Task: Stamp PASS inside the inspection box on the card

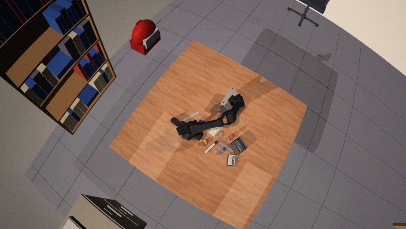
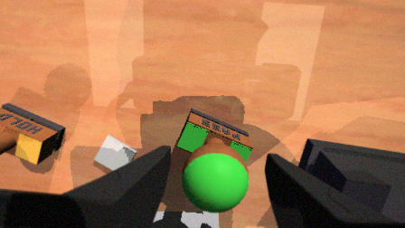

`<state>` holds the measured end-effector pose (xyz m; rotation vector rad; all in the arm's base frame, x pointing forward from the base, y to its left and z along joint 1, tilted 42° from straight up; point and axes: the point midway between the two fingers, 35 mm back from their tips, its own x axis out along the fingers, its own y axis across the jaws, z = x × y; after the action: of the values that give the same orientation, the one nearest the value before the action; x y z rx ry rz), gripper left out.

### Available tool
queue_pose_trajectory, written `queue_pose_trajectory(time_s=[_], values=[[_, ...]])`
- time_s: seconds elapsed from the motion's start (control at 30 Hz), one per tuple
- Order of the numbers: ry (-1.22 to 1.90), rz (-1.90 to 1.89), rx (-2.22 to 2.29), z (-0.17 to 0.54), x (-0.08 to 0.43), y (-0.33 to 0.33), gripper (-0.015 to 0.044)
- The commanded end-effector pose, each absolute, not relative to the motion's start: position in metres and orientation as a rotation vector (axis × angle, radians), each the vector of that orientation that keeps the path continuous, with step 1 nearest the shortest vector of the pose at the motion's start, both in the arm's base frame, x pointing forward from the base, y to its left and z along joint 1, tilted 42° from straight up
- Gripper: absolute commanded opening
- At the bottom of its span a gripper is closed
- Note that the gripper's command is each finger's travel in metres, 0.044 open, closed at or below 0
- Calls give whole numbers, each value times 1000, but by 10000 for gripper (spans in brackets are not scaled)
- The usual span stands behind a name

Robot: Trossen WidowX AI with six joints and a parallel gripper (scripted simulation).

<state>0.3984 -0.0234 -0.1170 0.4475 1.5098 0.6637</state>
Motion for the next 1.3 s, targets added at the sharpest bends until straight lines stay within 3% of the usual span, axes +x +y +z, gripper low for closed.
queue_pose_trajectory(time_s=[0.0, 0.47, 0.9, 1.1, 1.27], values=[[1515, 665, 461, -125, 395, -17, 230], [1515, 666, 462, -132, 393, -10, 230], [1514, 665, 452, -131, 394, -11, 143], [1514, 665, 452, -129, 395, -13, 0], [1514, 665, 452, -127, 395, -14, 0]])
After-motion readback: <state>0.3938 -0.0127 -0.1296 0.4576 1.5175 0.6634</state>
